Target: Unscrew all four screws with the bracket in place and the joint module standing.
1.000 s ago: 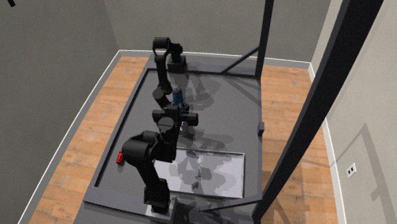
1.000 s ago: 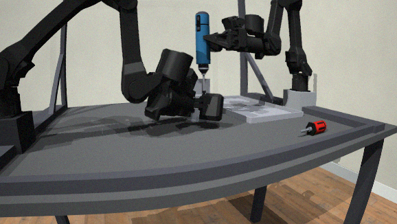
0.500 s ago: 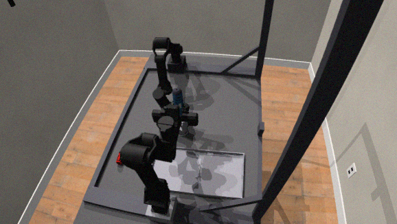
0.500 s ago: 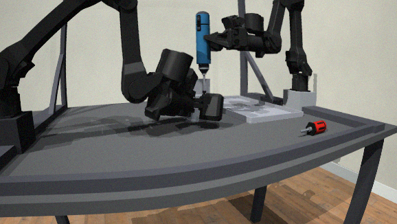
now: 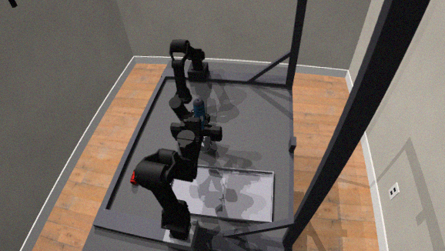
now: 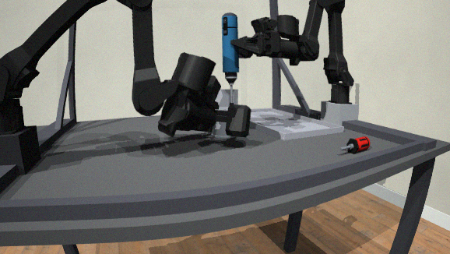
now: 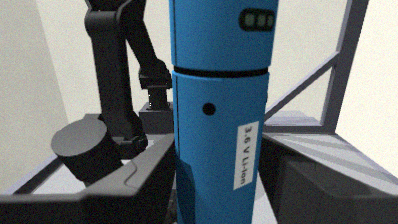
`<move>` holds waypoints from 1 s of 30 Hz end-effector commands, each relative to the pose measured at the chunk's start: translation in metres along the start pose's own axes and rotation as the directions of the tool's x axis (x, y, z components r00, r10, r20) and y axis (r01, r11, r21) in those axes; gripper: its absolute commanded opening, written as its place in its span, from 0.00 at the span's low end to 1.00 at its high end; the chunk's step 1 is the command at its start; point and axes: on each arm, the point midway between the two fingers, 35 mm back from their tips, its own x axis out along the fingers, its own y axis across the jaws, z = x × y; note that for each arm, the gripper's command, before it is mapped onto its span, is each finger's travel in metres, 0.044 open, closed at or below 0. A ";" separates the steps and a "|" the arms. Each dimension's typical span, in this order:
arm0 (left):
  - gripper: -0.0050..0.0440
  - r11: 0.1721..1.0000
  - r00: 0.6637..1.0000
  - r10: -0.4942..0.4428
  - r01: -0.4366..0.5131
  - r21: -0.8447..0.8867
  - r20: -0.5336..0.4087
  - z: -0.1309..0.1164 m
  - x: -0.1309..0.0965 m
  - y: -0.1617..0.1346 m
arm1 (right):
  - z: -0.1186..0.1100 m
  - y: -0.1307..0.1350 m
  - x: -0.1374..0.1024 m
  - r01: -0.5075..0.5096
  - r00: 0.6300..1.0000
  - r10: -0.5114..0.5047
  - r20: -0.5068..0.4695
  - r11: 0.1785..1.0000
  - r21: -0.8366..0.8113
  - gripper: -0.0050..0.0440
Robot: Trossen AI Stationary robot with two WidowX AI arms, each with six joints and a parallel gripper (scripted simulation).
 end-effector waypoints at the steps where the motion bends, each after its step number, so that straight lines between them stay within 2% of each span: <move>1: 0.43 1.000 1.000 0.006 -0.006 -0.001 0.020 0.007 0.002 0.002 | 0.021 -0.003 -0.011 0.003 0.999 -0.002 0.036 0.999 -0.036 0.92; 5: 0.43 1.000 1.000 0.006 -0.006 -0.001 0.020 0.007 0.002 0.002 | 0.019 -0.003 -0.038 0.004 0.999 -0.002 0.034 0.999 -0.037 0.92; 7: 0.43 1.000 1.000 0.006 -0.006 -0.001 0.020 0.007 0.002 0.002 | 0.019 -0.005 -0.039 0.013 1.000 -0.012 0.029 0.999 -0.034 0.82; 12: 0.43 1.000 1.000 0.006 -0.006 -0.001 0.020 0.007 0.002 0.002 | 0.032 -0.035 -0.049 0.089 0.996 -0.089 0.012 0.994 -0.060 0.58; 14: 0.43 1.000 1.000 0.006 -0.006 -0.001 0.020 0.007 0.002 0.002 | 0.032 -0.035 -0.049 0.089 0.996 -0.089 0.012 0.994 -0.060 0.58; 19: 0.43 1.000 1.000 0.006 -0.006 -0.001 0.020 0.007 0.002 0.002 | 0.044 -0.049 -0.053 0.084 0.996 -0.087 -0.037 0.993 -0.083 0.33; 20: 0.43 1.000 1.000 0.006 -0.006 -0.001 0.020 0.007 0.002 0.002 | 0.046 -0.050 -0.052 0.076 0.996 -0.080 -0.046 0.993 -0.087 0.31; 30: 0.43 1.000 1.000 0.006 -0.006 -0.001 0.020 0.007 0.002 0.002 | 0.068 -0.048 -0.051 -0.016 0.992 0.002 -0.129 0.994 -0.109 0.31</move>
